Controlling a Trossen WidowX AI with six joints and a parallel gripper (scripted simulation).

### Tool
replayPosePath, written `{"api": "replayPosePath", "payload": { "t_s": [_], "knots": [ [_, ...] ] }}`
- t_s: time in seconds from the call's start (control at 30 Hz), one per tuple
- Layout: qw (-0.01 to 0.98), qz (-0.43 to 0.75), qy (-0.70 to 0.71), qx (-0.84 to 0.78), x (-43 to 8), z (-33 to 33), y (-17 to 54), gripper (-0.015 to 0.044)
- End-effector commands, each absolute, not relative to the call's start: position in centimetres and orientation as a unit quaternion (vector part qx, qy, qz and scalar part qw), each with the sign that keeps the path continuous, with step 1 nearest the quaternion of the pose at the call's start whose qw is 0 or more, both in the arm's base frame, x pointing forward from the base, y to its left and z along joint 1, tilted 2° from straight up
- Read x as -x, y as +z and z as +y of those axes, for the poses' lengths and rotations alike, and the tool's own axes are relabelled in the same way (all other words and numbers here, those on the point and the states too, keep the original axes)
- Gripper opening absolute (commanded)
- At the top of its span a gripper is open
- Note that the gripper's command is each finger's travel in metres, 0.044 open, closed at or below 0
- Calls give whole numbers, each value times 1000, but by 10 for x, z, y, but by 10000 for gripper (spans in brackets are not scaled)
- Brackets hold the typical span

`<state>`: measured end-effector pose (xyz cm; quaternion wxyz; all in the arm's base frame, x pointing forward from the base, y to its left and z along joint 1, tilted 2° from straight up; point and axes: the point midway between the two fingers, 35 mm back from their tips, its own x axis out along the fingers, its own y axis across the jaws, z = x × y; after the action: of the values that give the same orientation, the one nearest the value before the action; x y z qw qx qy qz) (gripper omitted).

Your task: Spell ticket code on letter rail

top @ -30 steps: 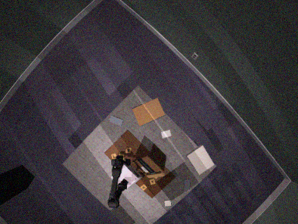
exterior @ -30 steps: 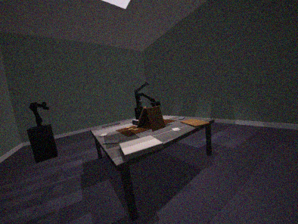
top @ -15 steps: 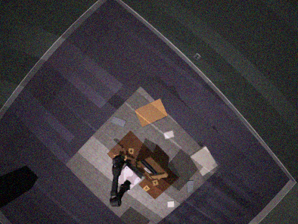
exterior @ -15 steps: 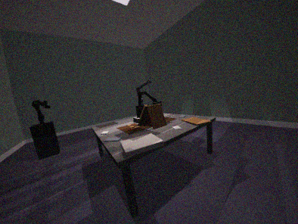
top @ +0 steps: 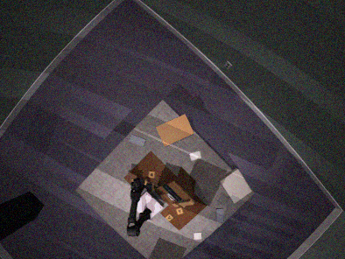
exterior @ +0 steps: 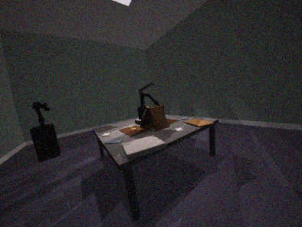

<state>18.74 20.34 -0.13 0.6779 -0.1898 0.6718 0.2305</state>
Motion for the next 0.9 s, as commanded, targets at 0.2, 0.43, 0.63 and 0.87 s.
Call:
{"api": "replayPosePath", "payload": {
  "t_s": [0.2, 0.43, 0.63, 0.87],
  "knots": [
    [679, 672, 227, 189, -188, 204, -14, 340],
    [679, 672, 227, 189, -187, 204, -20, 340],
    [679, 672, 227, 189, -187, 204, -20, 340],
    [679, 672, 227, 189, -187, 204, -20, 293]
  ]
}}
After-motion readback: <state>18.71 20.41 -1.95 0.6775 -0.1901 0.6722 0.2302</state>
